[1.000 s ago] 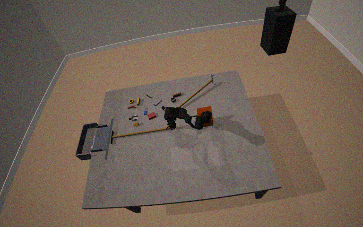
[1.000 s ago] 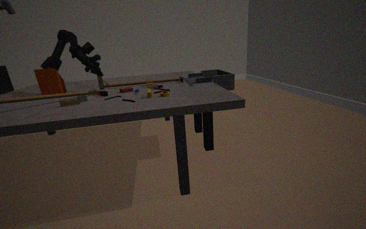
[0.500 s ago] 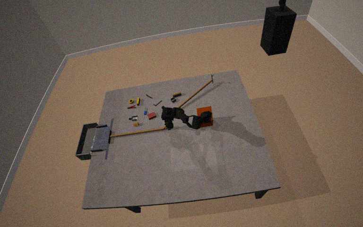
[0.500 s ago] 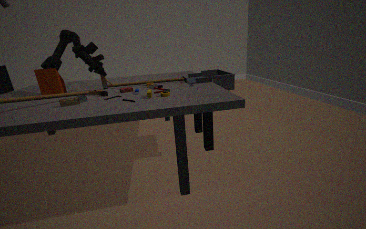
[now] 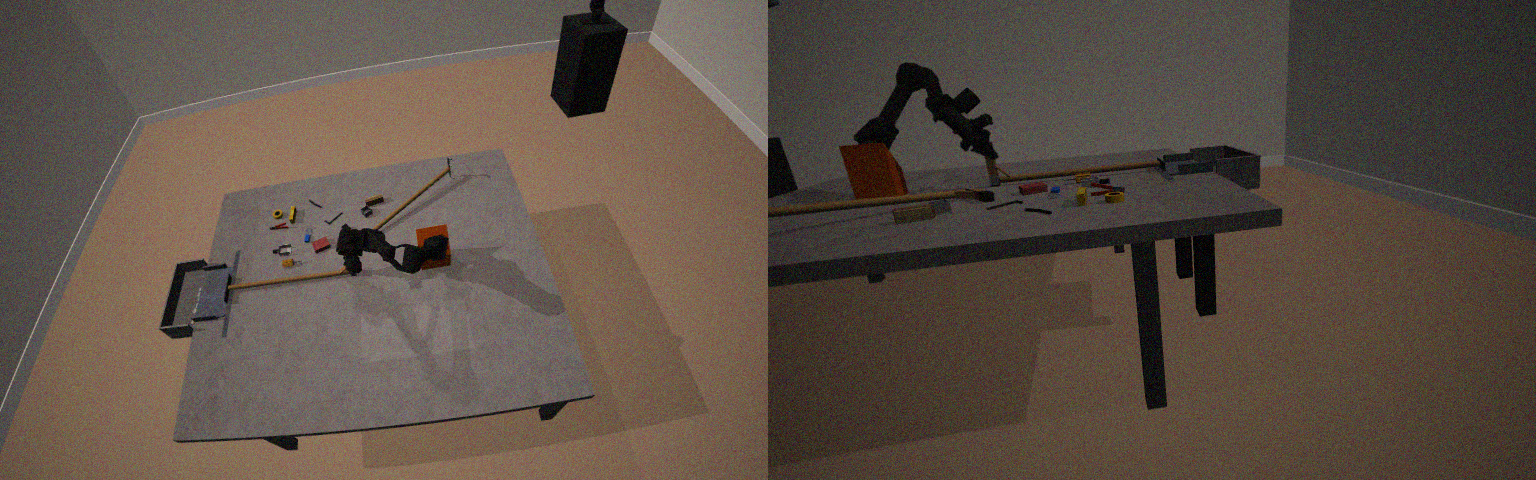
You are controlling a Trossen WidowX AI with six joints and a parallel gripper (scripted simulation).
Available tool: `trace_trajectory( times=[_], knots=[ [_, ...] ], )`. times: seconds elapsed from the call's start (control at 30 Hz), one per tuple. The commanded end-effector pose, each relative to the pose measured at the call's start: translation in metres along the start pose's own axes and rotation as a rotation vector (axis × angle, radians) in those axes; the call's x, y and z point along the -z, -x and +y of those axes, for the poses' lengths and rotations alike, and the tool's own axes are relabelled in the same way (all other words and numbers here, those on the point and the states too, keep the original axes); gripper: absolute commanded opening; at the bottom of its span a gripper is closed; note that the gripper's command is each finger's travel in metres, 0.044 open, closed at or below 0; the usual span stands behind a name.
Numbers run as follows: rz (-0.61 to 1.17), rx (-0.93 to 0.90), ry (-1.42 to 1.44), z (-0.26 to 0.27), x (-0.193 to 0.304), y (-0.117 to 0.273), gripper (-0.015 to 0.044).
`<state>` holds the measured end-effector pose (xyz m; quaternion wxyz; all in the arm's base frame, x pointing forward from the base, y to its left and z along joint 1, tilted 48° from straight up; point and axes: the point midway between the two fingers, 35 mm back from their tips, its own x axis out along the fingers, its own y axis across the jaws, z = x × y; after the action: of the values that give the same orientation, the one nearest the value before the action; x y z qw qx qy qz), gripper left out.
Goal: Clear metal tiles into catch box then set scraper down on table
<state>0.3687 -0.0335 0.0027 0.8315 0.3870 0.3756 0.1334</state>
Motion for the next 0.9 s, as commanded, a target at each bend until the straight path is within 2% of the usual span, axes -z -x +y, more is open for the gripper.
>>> trace_trajectory(
  times=[0.0,0.87],
  knots=[
    [-0.007,0.005,0.001,0.0,-0.007,-0.004,0.0],
    [-0.009,0.004,0.002,0.003,-0.04,-0.029,0.0]
  ],
)
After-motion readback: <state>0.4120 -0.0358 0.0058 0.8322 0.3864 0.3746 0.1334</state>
